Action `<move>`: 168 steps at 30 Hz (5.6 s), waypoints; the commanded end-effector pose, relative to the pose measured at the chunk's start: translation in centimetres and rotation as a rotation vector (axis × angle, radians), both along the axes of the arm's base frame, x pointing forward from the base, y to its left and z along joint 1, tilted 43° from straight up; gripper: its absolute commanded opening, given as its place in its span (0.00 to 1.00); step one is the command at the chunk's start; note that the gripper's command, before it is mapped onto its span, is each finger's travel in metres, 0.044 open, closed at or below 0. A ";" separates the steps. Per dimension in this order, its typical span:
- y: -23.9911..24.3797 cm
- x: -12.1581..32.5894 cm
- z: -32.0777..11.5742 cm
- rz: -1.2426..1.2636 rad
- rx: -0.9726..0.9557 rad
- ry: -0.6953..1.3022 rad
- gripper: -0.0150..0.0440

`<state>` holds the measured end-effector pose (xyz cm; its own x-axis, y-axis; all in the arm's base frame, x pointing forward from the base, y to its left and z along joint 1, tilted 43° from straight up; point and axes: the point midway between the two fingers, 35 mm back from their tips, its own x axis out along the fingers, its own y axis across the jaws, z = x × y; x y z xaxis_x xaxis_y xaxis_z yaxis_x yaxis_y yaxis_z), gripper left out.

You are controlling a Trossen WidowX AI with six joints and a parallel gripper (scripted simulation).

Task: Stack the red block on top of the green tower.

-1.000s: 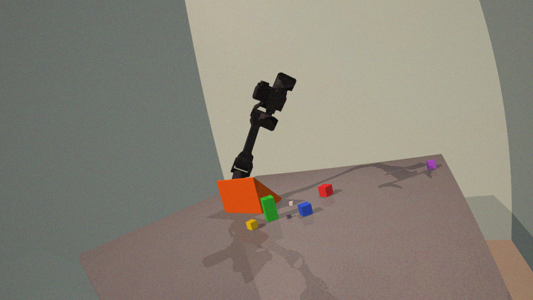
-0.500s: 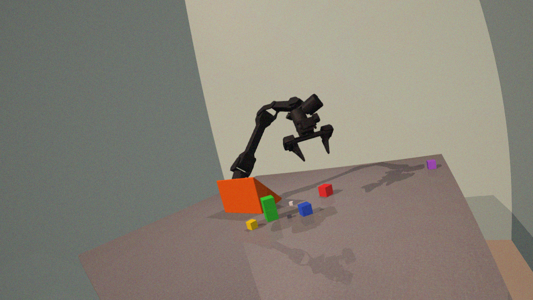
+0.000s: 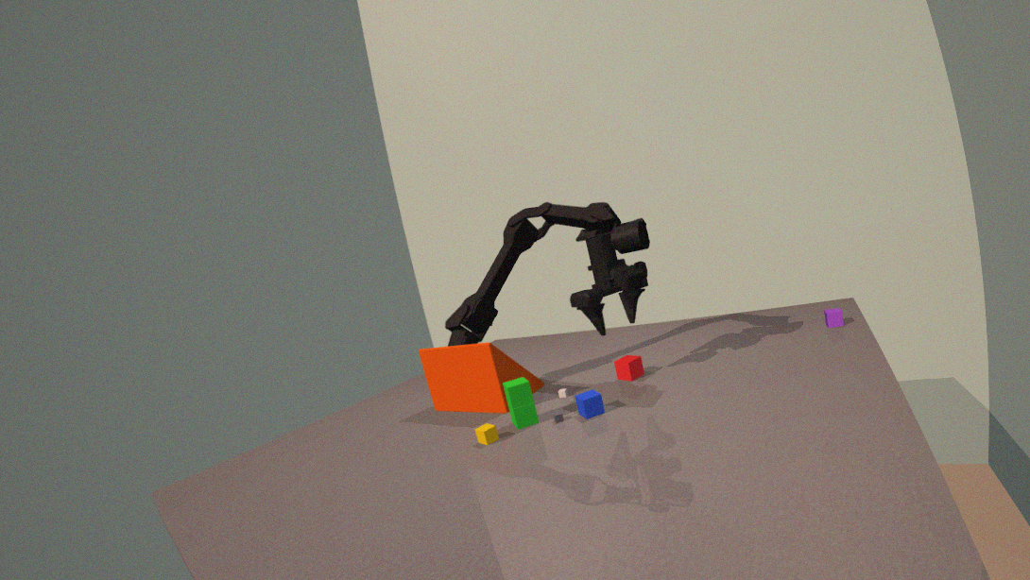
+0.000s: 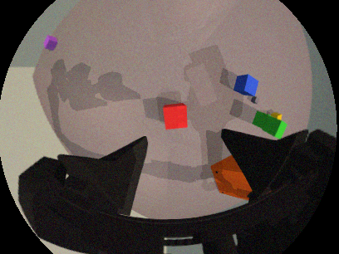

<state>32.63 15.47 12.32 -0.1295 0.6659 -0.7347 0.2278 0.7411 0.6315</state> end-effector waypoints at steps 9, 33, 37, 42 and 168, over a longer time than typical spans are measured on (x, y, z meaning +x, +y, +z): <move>3.8 -0.4 -3.5 0.007 0.014 -0.006 1.00; 6.0 -0.6 -5.8 0.007 0.015 -0.006 1.00; 6.5 -0.7 -6.2 0.007 0.016 -0.006 1.00; 7.0 -0.8 -6.8 0.007 0.016 -0.006 1.00; -17.5 -9.4 -17.1 0.006 -0.003 -0.001 0.25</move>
